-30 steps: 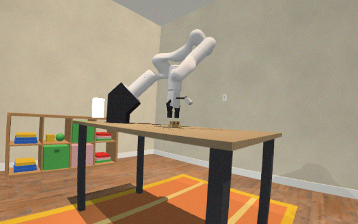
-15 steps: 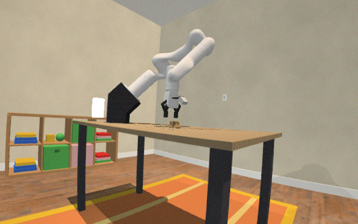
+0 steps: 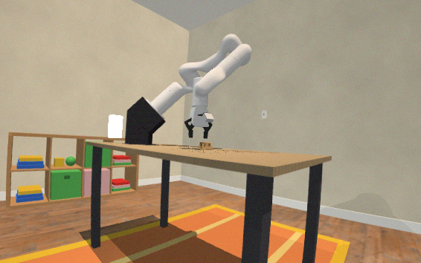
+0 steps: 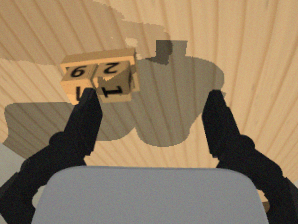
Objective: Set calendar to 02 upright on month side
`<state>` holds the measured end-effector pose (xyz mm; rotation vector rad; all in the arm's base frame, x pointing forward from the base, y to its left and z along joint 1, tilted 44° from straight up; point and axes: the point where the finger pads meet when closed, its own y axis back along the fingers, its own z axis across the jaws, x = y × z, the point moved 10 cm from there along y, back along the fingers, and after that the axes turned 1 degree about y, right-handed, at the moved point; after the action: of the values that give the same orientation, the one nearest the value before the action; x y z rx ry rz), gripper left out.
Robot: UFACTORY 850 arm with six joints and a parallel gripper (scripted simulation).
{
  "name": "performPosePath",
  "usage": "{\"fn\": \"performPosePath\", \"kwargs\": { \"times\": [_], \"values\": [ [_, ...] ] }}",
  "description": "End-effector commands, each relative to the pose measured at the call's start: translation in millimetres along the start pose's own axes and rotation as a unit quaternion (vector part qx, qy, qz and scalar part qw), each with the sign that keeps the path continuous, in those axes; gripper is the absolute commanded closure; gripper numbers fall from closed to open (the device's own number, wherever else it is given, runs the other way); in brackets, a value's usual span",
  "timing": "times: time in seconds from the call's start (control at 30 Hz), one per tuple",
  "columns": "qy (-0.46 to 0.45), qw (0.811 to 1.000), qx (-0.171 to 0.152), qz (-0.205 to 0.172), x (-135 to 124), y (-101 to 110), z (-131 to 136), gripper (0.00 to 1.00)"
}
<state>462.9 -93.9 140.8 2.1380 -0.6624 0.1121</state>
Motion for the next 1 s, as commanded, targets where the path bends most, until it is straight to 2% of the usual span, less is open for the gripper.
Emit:
{"fn": "performPosePath", "kwargs": {
  "times": [0.0, 0.1, 0.23, 0.57, 0.77, 0.97],
  "values": [
    [-0.009, 1.000, 0.000, -0.001, -5, 0, 2, 0.00],
    [-0.035, 0.999, 0.000, -0.001, -6, 0, 3, 0.00],
    [-0.118, 0.993, 0.000, -0.001, -9, 0, 4, 0.00],
    [-0.152, 0.988, 0.000, -0.001, -23, 0, 9, 0.00],
    [-0.264, 0.965, 0.000, -0.001, -27, 0, 10, 0.00],
    [-0.267, 0.964, 0.000, -0.001, -41, 0, 15, 0.00]
  ]
}}
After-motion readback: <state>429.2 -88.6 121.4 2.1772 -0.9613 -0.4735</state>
